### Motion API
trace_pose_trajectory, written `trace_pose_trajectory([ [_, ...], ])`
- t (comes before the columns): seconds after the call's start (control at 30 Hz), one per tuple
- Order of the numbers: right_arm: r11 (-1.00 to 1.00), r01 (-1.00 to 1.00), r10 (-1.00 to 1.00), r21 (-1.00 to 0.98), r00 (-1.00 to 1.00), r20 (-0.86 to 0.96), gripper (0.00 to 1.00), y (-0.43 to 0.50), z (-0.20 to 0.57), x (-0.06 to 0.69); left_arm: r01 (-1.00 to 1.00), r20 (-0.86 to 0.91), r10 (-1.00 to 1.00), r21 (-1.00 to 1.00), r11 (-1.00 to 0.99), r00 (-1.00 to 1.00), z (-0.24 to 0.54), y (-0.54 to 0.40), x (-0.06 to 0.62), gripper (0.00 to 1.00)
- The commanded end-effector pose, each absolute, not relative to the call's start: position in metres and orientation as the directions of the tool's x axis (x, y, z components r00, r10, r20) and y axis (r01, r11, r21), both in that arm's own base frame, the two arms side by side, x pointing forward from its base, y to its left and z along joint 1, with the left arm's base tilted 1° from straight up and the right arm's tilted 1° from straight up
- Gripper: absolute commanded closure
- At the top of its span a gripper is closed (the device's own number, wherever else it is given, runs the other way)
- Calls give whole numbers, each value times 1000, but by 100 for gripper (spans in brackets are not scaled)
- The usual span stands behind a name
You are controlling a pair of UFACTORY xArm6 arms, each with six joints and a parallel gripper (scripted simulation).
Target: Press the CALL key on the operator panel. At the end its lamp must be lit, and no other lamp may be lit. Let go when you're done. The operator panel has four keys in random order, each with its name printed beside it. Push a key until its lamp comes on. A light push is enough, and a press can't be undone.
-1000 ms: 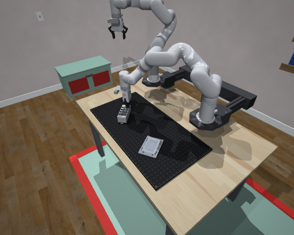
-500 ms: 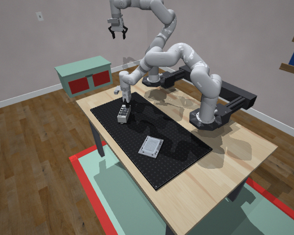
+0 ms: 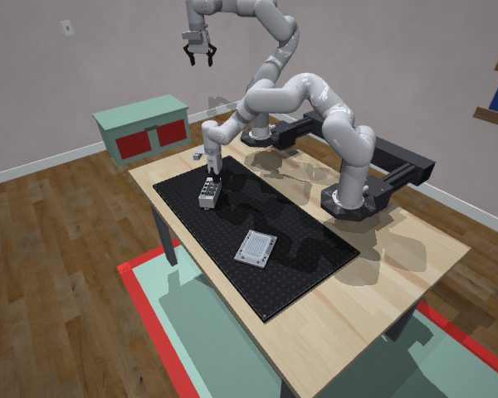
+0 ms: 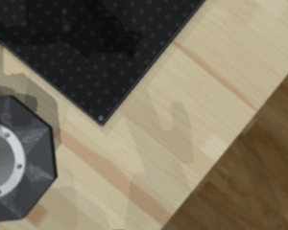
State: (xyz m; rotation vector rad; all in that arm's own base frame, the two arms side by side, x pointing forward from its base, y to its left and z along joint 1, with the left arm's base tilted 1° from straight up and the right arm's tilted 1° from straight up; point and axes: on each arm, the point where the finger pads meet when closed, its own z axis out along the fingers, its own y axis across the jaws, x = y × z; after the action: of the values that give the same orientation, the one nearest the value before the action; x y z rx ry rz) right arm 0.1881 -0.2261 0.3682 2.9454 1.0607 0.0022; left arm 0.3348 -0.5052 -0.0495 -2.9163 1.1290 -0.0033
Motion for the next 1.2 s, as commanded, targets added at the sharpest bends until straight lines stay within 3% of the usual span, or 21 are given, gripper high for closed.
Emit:
trace_pose_trajectory([
  [0.0,-770,638,638,14,770,-2,0,-226,369,188,-673,2,-673,-13,-739,739,-48,-507,336,100],
  [1.17,-770,638,638,14,770,-2,0,-226,369,188,-673,2,-673,-13,-739,739,-38,-507,336,100],
])
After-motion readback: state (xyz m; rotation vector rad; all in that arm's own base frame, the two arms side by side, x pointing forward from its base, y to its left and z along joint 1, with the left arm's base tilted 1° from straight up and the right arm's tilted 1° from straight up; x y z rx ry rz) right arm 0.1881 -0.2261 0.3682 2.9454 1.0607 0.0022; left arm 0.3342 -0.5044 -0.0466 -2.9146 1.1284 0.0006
